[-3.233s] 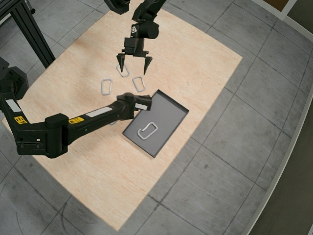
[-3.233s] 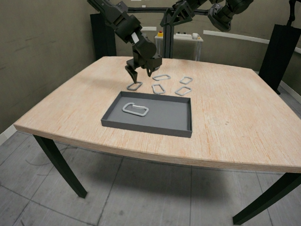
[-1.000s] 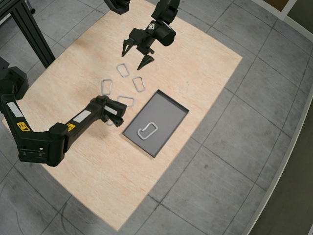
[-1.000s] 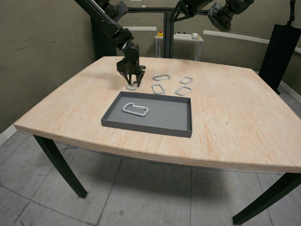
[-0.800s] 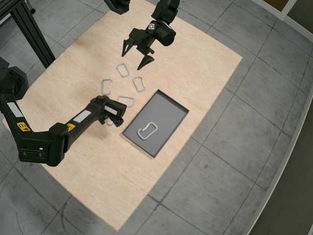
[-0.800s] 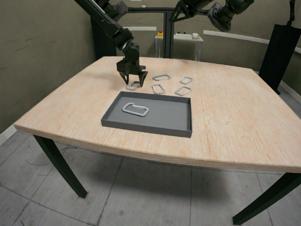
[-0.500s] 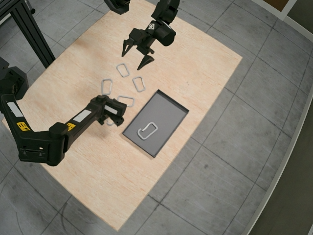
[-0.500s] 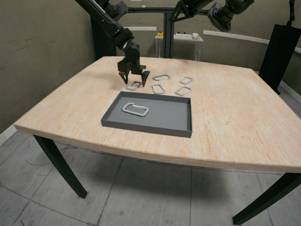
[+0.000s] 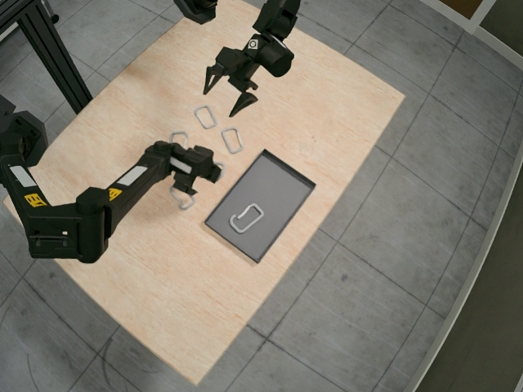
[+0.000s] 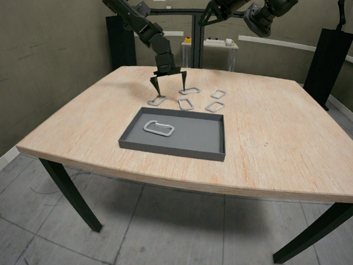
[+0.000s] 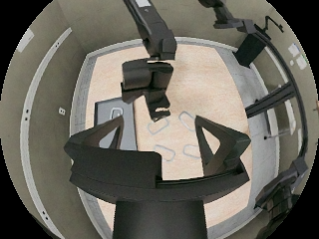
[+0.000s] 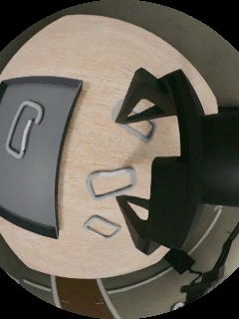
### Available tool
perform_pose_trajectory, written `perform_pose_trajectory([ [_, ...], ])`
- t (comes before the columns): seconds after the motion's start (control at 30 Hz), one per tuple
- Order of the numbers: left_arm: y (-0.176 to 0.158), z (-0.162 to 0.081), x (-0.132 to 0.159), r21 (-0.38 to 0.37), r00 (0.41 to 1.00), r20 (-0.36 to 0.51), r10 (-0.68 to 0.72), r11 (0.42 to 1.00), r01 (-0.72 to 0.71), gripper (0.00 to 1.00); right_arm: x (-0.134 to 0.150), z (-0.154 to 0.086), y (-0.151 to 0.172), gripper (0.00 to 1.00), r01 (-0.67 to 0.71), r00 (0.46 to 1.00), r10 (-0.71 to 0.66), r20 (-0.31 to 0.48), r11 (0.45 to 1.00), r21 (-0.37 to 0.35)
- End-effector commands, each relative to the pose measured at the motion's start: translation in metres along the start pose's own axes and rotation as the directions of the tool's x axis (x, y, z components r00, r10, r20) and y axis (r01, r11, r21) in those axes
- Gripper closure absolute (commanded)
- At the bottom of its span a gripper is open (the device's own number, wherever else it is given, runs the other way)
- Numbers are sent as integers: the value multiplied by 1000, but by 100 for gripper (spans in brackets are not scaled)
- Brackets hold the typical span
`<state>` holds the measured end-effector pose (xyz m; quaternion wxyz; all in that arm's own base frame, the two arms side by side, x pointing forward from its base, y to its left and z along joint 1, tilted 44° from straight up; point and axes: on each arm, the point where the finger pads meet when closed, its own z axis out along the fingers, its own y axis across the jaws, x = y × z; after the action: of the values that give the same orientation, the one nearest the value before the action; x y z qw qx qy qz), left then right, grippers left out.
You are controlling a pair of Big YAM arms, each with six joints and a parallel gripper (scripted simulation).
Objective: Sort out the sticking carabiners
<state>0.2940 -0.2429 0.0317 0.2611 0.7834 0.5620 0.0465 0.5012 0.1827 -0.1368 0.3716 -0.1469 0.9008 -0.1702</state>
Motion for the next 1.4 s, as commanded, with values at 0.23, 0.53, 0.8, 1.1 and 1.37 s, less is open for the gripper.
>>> perform_pose_trajectory([
  [0.23,9,-2,-4,-9,1000,6,12,1000,-12,0,18,4,-39,0,311,923,-310,226,950,34],
  [0.53,9,-2,-4,-9,1000,6,12,1000,-12,0,37,-5,-61,0,383,878,-389,281,920,78],
  [0.8,9,-2,-4,-9,1000,6,12,1000,-12,0,59,-8,-72,0,397,871,-402,280,915,79],
  [1.1,9,-2,-4,-9,1000,6,12,1000,-12,0,53,-13,-66,0,391,872,-393,293,918,67],
  [1.37,9,-2,-4,-9,1000,6,12,1000,-12,0,44,-16,-55,34,347,890,-340,302,937,32],
])
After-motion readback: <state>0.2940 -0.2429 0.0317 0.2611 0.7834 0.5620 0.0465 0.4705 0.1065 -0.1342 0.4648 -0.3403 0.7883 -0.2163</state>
